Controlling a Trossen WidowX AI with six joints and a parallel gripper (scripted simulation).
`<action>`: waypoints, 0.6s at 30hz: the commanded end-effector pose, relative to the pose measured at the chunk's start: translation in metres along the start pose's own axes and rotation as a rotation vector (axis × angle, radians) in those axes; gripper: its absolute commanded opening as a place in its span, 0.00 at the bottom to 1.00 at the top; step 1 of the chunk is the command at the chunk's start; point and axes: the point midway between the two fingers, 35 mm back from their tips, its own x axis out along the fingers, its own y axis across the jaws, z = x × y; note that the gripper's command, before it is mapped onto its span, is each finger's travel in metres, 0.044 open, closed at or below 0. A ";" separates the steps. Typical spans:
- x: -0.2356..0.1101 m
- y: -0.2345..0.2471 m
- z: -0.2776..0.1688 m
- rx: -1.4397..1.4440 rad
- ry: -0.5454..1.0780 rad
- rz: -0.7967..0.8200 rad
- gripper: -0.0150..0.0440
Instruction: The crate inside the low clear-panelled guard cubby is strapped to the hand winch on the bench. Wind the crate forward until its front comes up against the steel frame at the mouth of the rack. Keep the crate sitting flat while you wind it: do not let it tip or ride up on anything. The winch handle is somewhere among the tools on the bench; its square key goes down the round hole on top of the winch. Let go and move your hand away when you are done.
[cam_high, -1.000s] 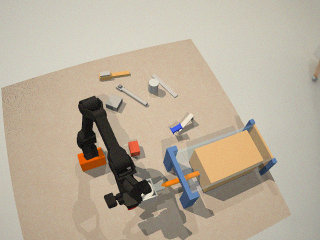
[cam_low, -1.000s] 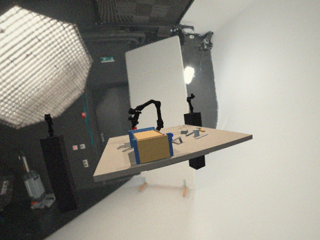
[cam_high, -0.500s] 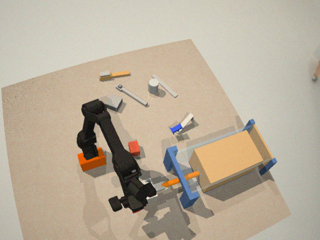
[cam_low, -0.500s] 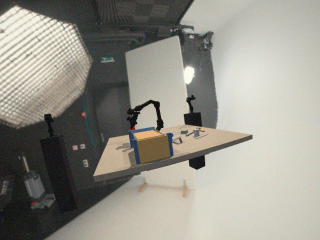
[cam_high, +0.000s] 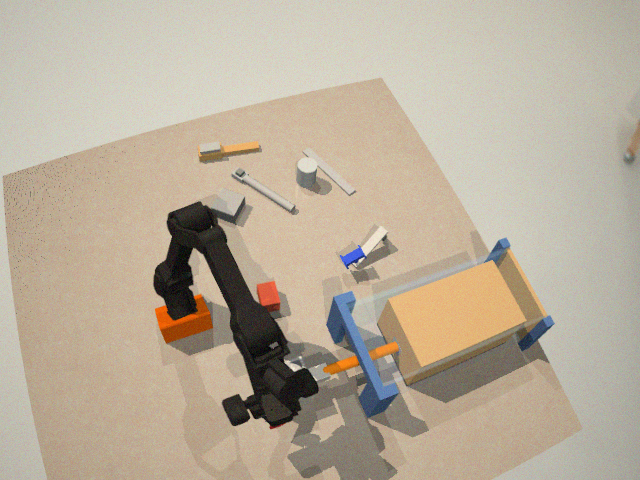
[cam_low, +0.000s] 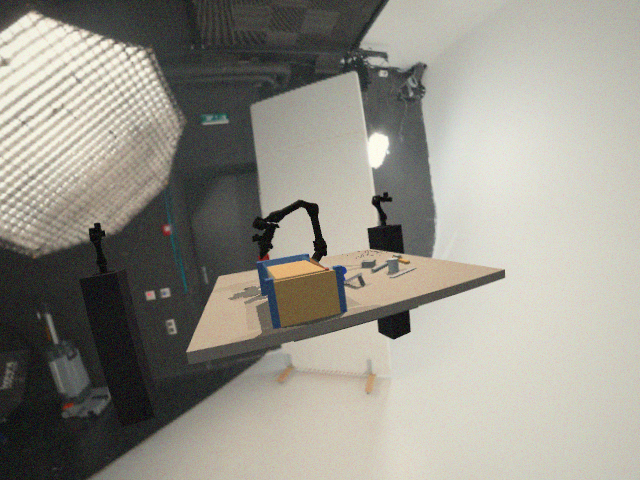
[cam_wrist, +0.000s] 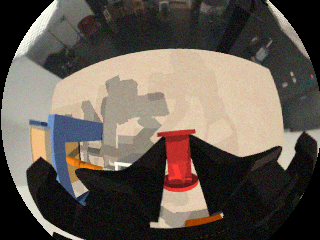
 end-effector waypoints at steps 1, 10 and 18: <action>0.014 0.014 -0.001 -0.012 0.027 0.017 0.25; 0.016 0.022 0.003 -0.012 0.027 0.017 0.25; 0.017 0.029 0.007 -0.013 0.026 0.018 0.25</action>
